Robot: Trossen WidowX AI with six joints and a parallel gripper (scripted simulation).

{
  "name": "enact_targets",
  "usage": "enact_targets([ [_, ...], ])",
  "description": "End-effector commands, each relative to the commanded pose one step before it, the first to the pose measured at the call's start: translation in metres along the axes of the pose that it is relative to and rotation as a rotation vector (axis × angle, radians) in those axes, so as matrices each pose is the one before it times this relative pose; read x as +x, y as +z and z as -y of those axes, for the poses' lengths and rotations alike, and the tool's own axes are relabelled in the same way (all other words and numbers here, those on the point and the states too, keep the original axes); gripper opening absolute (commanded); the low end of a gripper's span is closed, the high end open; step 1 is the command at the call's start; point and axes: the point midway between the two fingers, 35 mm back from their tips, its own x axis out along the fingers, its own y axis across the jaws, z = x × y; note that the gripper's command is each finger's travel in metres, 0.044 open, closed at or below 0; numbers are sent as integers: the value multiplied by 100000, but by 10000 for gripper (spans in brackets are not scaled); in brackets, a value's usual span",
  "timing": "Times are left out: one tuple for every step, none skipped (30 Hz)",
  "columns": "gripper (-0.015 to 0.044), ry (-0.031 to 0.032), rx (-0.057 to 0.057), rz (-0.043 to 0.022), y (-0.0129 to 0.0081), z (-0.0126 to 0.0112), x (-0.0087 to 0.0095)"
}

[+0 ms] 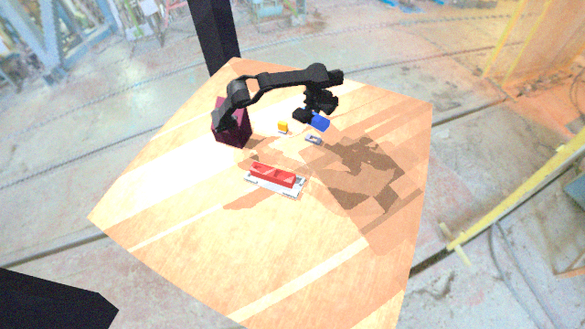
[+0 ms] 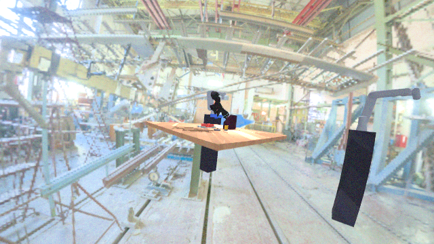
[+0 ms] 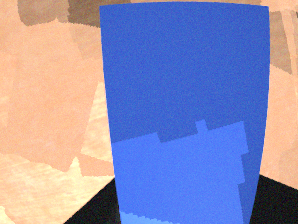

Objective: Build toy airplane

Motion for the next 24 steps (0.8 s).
enact_targets([
  [0, -1, 6831, 304, 446, 1293, 146],
  [0, 81, 1697, -22, 134, 303, 29],
  [0, 77, 1698, -22, 136, 302, 30],
  [0, 74, 1699, -21, 138, 301, 31],
  [0, 71, 1700, -20, 140, 300, 32],
  [0, 67, 1701, -20, 141, 298, 33],
  [0, 64, 1702, -19, 143, 297, 34],
  [0, 61, 1728, -18, 147, 300, 36],
  [0, 58, 1731, -17, 148, 299, 37],
  [0, 55, 1732, -16, 150, 297, 38],
  [0, 51, 1733, -15, 152, 296, 39],
  [0, 48, 1734, -14, 154, 294, 40],
  [0, 45, 1735, -13, 155, 293, 41],
  [0, 42, 1736, -11, 157, 291, 42],
  [0, 39, 1737, -10, 158, 290, 43],
  [0, 35, 1738, -8, 160, 288, 44],
  [0, 32, 1739, -7, 162, 287, 44],
  [0, 29, 1740, -5, 163, 285, 45],
  [0, 26, 1741, -4, 164, 284, 46],
  [0, 23, 1742, -2, 166, 282, 47],
  [0, 20, 1743, 0, 167, 281, 48],
  [0, 17, 1744, 2, 169, 279, 49],
  [0, 14, 1745, 4, 170, 277, 50],
  [0, 12, 1746, 6, 172, 276, 50],
])
